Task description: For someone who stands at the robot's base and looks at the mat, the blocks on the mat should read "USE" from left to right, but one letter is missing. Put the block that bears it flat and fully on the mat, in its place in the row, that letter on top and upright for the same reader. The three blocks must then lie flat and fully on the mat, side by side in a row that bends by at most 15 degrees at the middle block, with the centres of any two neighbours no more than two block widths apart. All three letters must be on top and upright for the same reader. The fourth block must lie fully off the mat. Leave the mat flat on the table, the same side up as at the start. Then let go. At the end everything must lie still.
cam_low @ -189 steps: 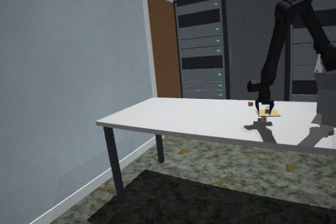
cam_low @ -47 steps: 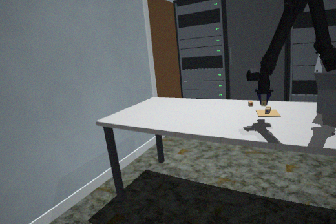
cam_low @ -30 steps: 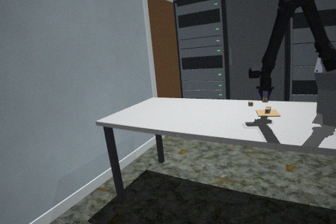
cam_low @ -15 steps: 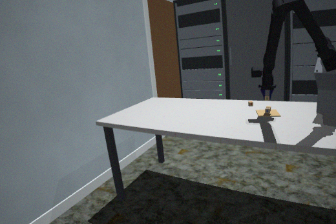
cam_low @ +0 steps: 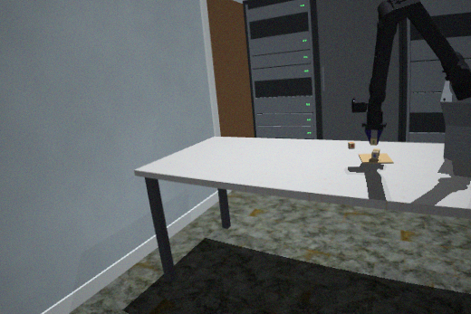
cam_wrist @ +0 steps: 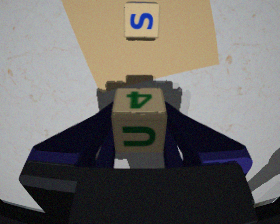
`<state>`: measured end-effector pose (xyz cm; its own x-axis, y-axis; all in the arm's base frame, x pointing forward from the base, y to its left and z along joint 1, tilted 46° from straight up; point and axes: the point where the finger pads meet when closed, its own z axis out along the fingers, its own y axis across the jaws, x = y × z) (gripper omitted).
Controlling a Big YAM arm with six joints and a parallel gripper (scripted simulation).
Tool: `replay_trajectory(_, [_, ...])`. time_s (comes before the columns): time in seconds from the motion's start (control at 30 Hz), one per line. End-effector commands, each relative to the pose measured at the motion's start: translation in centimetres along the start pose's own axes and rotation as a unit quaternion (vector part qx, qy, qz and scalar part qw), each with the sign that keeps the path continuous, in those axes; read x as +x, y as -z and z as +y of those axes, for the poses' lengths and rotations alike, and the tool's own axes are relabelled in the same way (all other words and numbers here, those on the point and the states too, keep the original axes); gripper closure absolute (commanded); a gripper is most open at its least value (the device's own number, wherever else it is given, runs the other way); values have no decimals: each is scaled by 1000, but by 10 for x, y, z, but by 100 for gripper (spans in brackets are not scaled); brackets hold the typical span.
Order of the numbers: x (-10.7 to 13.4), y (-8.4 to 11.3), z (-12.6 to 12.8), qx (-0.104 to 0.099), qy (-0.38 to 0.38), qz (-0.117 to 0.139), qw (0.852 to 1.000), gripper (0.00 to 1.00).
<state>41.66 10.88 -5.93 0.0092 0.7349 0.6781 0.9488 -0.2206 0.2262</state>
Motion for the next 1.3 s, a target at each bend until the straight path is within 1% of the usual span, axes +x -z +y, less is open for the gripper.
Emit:
replay_trajectory(0.0, [-1,-19,-1,3,-9,0,1000,75])
replay_trajectory(0.2, [-1,-49,-2,3,-9,0,1000,75])
replay_trajectory(0.27, [-1,-49,-2,3,-9,0,1000,75])
replay_trajectory(0.43, [-1,-69,-2,4,-9,0,1000,75])
replay_trajectory(0.57, [-1,-79,-2,4,-9,0,1000,75])
replay_trajectory(0.63, [-1,-81,-2,4,-9,0,1000,75])
replay_trajectory(0.67, [-5,-79,1,0,-14,-1,1000,75])
replay_trajectory(0.73, [-9,-77,1,-2,-19,-3,1000,75])
replay_trajectory(0.77, [-9,-77,-1,0,-21,-3,1000,75])
replay_trajectory(1.27, [-8,-76,1,-1,-19,-3,1000,75])
